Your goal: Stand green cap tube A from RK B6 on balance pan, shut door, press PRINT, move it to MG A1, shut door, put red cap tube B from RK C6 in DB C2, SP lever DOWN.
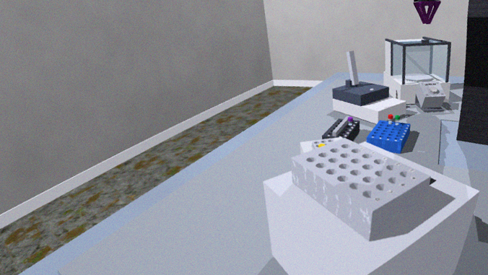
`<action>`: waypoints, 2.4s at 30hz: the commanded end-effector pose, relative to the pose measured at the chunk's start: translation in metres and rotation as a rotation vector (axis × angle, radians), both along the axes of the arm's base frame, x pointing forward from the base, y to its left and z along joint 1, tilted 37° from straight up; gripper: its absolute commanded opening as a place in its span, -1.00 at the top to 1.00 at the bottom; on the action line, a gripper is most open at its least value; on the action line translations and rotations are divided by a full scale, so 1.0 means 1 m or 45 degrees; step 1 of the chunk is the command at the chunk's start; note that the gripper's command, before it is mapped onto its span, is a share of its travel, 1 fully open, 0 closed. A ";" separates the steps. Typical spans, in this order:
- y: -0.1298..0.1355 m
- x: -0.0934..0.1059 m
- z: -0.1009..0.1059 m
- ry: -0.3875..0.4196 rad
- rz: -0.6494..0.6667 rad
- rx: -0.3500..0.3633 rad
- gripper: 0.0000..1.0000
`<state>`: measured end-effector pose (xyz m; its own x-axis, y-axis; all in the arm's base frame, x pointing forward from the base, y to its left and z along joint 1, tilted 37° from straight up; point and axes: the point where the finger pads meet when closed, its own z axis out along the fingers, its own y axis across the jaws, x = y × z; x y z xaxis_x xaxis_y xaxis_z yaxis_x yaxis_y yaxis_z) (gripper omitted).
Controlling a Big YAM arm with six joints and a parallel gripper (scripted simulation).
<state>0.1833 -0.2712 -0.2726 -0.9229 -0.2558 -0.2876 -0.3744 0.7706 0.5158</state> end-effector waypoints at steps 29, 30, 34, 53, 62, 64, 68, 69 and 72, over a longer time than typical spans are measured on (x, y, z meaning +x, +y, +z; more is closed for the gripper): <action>0.000 0.008 0.007 -0.024 0.045 0.003 0.40; 0.000 0.008 0.007 -0.024 0.045 0.003 0.40; 0.003 0.006 0.005 -0.020 0.044 0.012 0.40; 0.003 0.006 0.005 -0.020 0.044 0.012 0.40; 0.003 0.006 0.005 -0.020 0.044 0.012 0.40; 0.003 0.006 0.005 -0.020 0.044 0.012 0.40; 0.003 0.006 0.005 -0.020 0.044 0.012 0.40; 0.003 0.006 0.005 -0.020 0.044 0.012 0.40; 0.011 0.003 -0.004 -0.012 0.040 0.024 0.40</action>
<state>0.1837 -0.2683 -0.2711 -0.9104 -0.2780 -0.3065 -0.4044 0.7547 0.5166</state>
